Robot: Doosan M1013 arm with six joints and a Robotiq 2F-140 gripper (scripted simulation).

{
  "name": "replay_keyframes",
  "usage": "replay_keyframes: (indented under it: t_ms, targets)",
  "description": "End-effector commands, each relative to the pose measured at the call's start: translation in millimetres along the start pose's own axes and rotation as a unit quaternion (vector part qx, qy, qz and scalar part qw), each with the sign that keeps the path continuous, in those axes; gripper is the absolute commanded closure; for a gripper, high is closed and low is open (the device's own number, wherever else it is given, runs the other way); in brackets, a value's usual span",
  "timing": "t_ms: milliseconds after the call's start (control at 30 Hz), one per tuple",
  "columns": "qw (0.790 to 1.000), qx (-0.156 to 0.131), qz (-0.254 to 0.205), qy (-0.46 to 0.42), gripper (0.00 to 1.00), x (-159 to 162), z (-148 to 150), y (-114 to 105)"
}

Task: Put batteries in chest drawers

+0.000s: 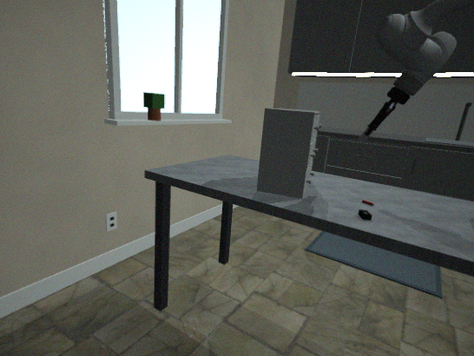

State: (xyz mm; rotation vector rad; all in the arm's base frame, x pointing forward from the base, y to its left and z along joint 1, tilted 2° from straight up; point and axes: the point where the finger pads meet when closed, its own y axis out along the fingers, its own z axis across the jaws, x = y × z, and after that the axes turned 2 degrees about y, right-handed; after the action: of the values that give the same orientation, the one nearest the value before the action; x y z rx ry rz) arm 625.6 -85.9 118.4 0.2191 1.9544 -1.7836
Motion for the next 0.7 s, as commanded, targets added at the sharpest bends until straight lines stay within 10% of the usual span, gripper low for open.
replay_keyframes:
  t_ms: [0,667]
  targets:
    - [0.999,-0.01,0.046,-0.003,1.0,-3.4,-2.2,9.1]
    - [0.983,-0.016,0.181,-0.002,1.0,-13.1,-3.7,39.7]
